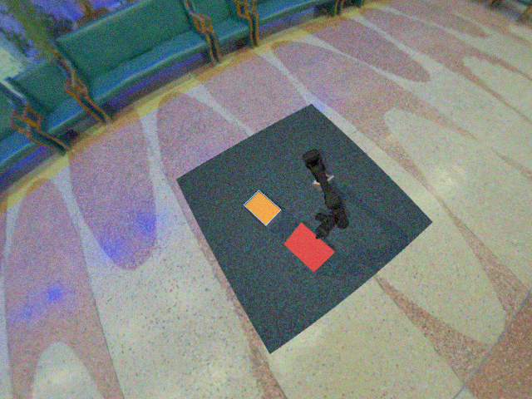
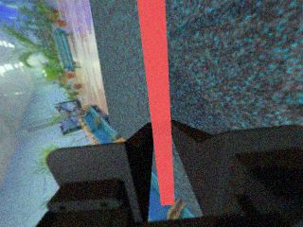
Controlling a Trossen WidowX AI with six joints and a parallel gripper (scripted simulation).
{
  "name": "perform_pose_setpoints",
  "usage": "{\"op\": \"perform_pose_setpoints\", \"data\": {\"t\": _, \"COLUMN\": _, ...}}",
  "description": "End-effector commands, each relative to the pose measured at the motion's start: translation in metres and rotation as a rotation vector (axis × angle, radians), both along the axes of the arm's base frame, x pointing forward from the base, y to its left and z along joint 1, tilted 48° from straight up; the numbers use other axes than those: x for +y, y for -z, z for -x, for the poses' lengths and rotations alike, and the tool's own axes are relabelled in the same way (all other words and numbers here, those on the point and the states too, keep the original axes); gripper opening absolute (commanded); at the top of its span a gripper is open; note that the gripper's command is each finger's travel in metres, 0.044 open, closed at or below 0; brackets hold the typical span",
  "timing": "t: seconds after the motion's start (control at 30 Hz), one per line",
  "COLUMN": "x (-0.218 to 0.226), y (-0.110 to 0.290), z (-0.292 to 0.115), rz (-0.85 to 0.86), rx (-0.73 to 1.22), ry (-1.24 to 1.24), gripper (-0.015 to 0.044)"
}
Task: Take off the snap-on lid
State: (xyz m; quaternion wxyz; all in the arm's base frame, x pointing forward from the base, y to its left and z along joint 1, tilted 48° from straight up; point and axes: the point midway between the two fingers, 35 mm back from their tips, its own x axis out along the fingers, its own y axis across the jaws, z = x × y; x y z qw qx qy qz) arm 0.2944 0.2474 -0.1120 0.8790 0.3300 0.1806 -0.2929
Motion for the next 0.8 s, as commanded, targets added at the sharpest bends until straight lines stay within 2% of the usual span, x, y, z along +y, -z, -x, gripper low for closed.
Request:
{"op": "perform_pose_setpoints", "data": {"t": 0.0, "x": -0.002, "y": 0.002, "z": 0.0, "rz": 0.004, "rx": -0.005, "ry": -0.002, "gripper": 0.0}}
{"op": "perform_pose_setpoints", "data": {"t": 0.77, "x": -0.016, "y": 0.014, "z": -0.001, "rz": 0.005, "rx": -0.005, "ry": -0.002, "gripper": 0.0}}
